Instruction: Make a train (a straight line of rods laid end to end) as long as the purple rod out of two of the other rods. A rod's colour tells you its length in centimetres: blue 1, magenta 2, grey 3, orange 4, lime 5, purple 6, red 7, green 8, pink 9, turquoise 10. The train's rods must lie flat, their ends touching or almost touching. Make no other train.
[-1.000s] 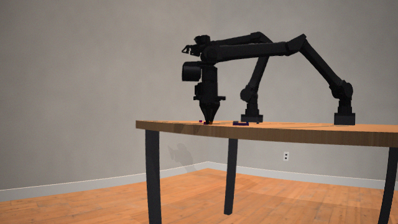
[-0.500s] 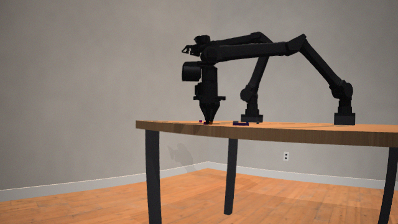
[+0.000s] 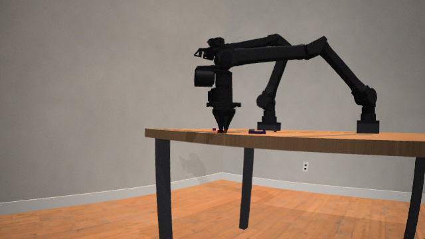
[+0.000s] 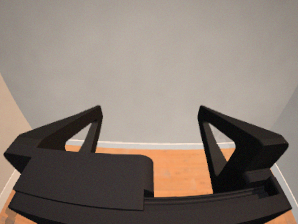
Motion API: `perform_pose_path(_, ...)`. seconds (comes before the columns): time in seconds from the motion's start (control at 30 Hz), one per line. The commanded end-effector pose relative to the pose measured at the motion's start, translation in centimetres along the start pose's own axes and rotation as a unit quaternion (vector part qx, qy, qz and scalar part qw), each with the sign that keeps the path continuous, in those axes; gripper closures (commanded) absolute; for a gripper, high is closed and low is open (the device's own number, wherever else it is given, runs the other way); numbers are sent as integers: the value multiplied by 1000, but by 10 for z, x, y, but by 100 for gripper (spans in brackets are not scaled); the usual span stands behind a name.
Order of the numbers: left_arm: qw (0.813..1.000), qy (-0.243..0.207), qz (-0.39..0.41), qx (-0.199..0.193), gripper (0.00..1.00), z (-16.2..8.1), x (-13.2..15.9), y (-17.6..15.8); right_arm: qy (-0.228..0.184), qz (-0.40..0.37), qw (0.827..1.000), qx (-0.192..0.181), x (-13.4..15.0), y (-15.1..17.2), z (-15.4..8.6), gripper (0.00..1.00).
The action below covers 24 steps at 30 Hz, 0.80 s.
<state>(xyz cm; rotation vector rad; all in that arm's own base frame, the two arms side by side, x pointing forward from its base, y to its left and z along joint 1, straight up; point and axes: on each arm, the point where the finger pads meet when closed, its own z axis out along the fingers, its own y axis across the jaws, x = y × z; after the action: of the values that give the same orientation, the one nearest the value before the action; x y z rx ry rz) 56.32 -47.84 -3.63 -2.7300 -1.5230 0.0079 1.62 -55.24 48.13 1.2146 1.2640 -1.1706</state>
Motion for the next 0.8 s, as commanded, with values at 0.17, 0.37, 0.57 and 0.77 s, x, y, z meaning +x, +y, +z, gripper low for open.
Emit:
perform_pose_path(0.17, 1000, -6, 0, -30, 77, -28, -14, 19, -23, 4, 1000, 7, -19, -7, -9, 0)
perform_pose_path(0.37, 1000, -6, 0, -30, 77, -28, -14, 19, -23, 4, 1000, 7, -19, -7, -9, 0)
perform_pose_path(0.57, 999, -6, 0, -31, 77, -30, -14, 19, -23, 4, 1000, 7, -19, -7, -9, 0)
perform_pose_path(0.77, 999, -9, 0, -51, 77, -69, -15, 23, -23, 4, 1000, 7, -19, -7, -9, 0)
